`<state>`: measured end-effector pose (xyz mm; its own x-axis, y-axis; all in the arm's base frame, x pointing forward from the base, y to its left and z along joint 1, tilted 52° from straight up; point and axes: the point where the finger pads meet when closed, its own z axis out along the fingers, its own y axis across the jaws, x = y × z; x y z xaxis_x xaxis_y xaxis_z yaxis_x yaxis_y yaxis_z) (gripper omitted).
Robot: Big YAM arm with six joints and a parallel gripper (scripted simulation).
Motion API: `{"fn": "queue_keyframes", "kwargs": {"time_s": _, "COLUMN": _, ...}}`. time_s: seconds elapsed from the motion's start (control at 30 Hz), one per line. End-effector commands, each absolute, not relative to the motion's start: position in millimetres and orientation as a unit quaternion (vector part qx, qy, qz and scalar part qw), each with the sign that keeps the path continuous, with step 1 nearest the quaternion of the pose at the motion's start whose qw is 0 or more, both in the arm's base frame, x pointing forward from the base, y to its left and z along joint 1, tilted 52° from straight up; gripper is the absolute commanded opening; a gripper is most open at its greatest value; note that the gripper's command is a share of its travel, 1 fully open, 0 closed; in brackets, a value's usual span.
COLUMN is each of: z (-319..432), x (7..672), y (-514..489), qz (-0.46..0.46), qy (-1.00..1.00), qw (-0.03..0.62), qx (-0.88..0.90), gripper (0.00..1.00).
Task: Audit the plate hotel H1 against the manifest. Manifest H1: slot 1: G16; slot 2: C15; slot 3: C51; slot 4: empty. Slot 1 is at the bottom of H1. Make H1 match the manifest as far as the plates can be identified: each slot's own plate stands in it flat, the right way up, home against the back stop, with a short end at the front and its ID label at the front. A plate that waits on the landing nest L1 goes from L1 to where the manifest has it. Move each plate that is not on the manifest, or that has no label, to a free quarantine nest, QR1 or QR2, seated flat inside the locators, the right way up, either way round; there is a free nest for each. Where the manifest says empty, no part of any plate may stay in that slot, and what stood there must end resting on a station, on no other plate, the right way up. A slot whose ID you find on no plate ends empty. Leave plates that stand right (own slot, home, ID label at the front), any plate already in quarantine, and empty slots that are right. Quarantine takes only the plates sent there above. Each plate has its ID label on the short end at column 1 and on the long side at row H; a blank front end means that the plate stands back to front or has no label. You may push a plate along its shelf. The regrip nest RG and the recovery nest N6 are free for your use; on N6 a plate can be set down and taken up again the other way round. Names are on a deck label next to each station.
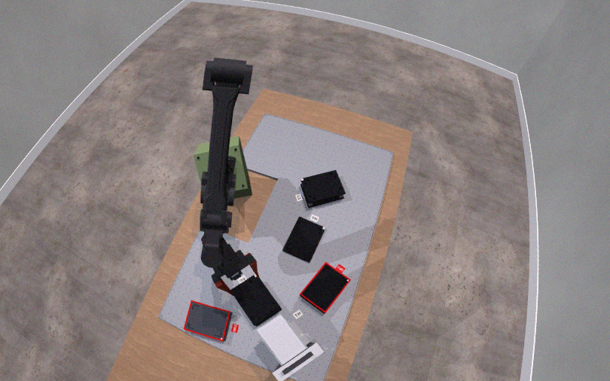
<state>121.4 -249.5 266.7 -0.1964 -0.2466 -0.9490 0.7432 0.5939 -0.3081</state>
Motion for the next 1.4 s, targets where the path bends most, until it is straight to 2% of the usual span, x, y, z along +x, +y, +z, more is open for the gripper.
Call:
{"fn": "queue_keyframes", "kwargs": {"time_s": 0.0, "z": 311.6, "x": 112.3, "y": -240.7, "qz": -0.431, "qy": 0.637, "qw": 0.612, "qx": 0.183, "gripper": 1.00}}
{"fn": "queue_keyframes", "kwargs": {"time_s": 0.33, "z": 329.3, "x": 104.7, "y": -218.0, "qz": -0.432, "qy": 0.639, "qw": 0.611, "qx": 0.182, "gripper": 1.00}}
{"fn": "queue_keyframes", "kwargs": {"time_s": 0.5, "z": 328.5, "x": 99.3, "y": -216.1, "qz": -0.413, "qy": 0.650, "qw": 0.605, "qx": 0.199, "gripper": 1.00}}
{"fn": "queue_keyframes", "kwargs": {"time_s": 0.53, "z": 307.0, "x": 100.4, "y": -211.1, "qz": -0.412, "qy": 0.653, "qw": 0.605, "qx": 0.195, "gripper": 1.00}}
{"fn": "queue_keyframes", "kwargs": {"time_s": 1.37, "z": 307.8, "x": 100.0, "y": -210.3, "qz": -0.412, "qy": 0.653, "qw": 0.605, "qx": 0.195, "gripper": 1.00}}
